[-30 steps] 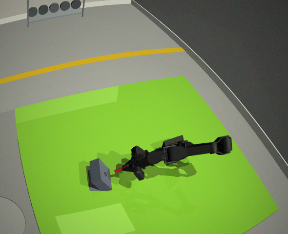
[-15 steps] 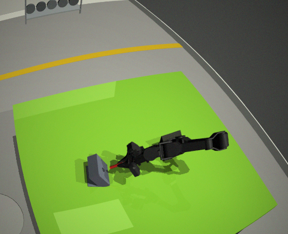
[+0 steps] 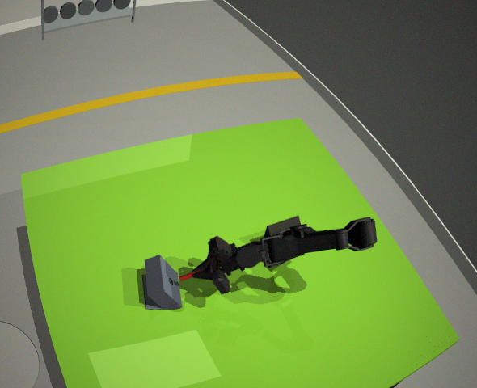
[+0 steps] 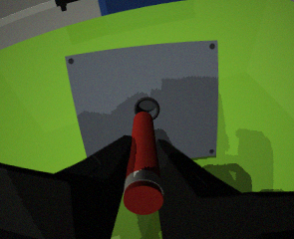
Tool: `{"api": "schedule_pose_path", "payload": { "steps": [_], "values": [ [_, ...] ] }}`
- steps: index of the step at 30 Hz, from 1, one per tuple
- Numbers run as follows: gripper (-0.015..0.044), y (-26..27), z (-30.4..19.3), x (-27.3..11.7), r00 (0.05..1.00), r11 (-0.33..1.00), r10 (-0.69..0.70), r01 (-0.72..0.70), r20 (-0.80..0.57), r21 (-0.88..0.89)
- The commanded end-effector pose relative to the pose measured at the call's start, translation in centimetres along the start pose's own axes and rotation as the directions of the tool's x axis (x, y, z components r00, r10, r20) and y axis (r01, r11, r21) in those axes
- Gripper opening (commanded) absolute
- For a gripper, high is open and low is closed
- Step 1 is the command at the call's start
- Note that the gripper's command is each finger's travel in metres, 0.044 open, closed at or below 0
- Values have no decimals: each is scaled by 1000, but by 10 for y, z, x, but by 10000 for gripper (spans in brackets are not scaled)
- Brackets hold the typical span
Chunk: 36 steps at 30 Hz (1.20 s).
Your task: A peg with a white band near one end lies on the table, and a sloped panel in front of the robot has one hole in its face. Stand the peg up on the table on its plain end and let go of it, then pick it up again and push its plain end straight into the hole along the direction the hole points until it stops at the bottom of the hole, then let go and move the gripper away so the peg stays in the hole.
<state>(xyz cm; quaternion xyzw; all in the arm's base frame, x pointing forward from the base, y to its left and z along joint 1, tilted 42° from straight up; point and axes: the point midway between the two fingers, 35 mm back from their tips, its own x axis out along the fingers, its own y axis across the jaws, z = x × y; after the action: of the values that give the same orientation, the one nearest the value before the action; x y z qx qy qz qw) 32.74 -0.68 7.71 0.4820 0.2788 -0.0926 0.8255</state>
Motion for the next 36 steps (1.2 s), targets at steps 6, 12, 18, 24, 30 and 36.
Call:
{"api": "schedule_pose_path", "payload": {
  "steps": [6, 12, 18, 24, 30, 36],
  "values": [
    [0, -2, -1, 6, 1000, 1000, -8, 8, 1, 2],
    [0, -2, -1, 14, 1000, 1000, -7, 7, 1, 0],
    [0, -2, -1, 22, 1000, 1000, -7, 7, 2, 0],
    [0, -2, -1, 23, 1000, 1000, -3, 3, 2, -2],
    [0, -1, -1, 21, 1000, 1000, 0, 0, 1, -4],
    [0, -1, -1, 21, 1000, 1000, 0, 0, 1, -4]
  ]
}}
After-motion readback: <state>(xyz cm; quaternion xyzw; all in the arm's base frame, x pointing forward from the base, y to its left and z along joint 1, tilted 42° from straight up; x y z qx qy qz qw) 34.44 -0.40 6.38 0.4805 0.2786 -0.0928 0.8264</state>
